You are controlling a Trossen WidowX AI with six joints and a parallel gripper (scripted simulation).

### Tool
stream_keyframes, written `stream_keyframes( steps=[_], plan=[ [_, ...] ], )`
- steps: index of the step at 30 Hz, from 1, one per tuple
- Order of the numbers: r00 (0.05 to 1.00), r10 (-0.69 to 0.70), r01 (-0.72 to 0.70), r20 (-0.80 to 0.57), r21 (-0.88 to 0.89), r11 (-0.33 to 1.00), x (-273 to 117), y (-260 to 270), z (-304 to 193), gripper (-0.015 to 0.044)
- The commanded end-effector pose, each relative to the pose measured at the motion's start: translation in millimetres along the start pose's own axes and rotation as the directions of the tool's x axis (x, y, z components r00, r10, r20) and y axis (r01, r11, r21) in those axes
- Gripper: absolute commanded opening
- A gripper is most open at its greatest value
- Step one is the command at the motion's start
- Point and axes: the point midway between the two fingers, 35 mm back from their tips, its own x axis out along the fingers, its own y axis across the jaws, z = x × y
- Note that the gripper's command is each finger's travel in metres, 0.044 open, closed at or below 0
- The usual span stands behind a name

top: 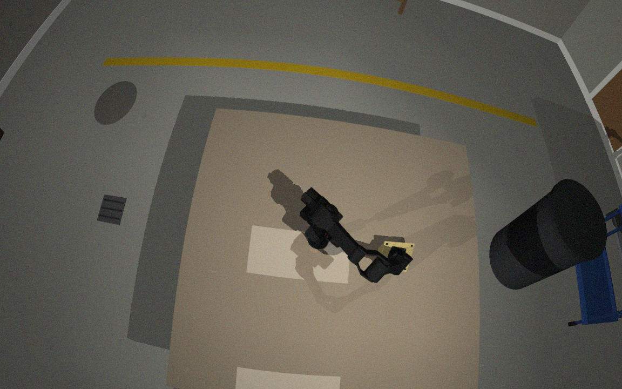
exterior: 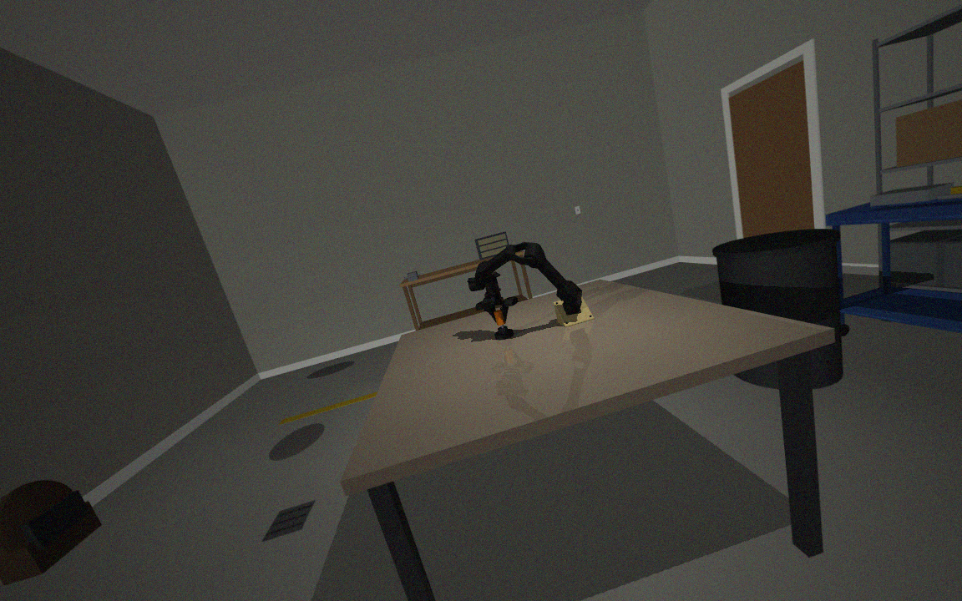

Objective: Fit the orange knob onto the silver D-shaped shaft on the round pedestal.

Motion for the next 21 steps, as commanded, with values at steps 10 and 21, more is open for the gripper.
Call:
stream_keyframes(
  steps=[10, 21],
  plan=[
    [1.0, -0.003, 0.003, 0.0, -0.016, 1.0, 2.0, -0.9, 0.5, 0.0],
    [1.0, -0.003, 0.003, 0.0, -0.033, 0.999, 2.3, -0.9, 0.5, 0.0]
  ],
)
